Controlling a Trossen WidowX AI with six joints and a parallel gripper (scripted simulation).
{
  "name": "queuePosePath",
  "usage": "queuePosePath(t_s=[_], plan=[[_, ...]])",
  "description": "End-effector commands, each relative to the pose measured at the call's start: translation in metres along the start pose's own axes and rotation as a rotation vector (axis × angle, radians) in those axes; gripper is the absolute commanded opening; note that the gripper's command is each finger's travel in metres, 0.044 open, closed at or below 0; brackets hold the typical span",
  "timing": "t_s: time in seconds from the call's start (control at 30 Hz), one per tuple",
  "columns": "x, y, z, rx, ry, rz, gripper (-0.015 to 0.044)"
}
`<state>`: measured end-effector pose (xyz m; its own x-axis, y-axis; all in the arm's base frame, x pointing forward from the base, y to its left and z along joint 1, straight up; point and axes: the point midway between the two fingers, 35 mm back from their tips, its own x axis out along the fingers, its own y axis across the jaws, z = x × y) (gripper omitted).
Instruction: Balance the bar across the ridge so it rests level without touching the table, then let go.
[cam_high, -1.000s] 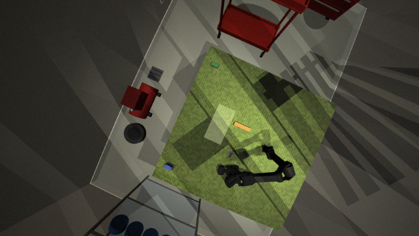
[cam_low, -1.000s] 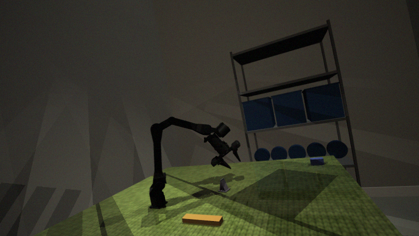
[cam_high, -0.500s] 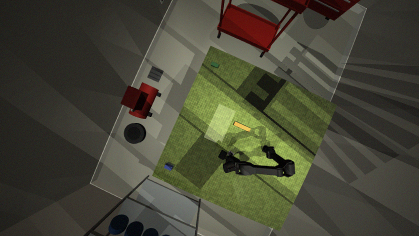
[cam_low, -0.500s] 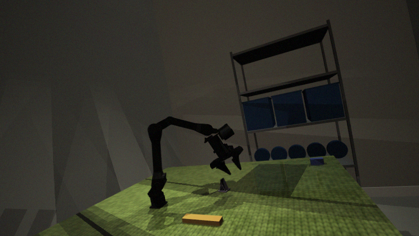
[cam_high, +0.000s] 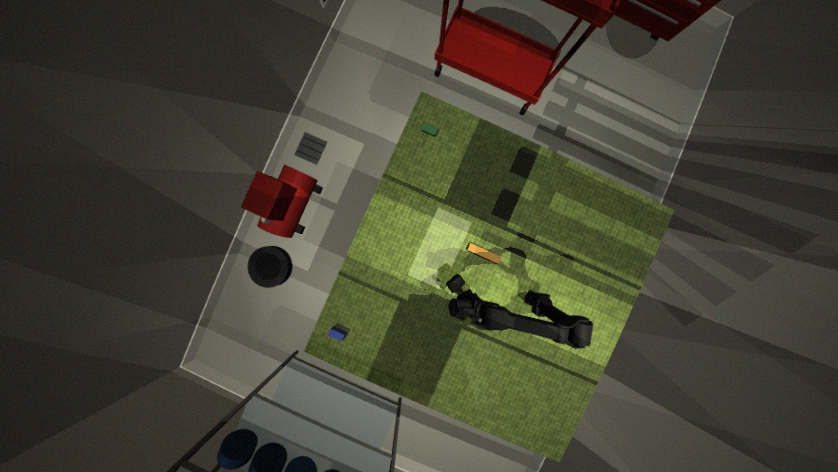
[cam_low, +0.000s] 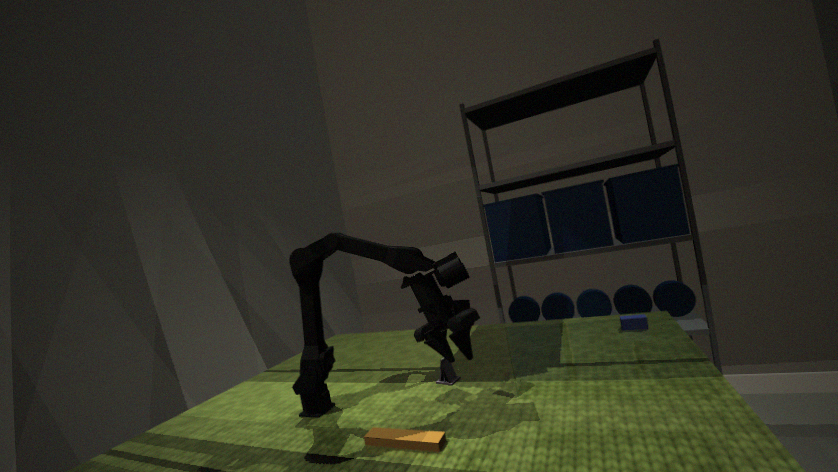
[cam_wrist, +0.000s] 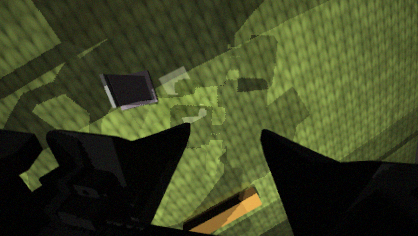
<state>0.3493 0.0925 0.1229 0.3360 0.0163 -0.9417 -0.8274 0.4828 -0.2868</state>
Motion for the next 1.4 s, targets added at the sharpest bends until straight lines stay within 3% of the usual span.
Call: queuePosePath(t_s=[0.0, 1.37], plan=[[-0.001, -0.009, -0.023, 0.112, 0.032, 0.020, 0.0315], [-0.027, -0.020, -0.204, 1.059, 0.300, 0.146, 0.0315]])
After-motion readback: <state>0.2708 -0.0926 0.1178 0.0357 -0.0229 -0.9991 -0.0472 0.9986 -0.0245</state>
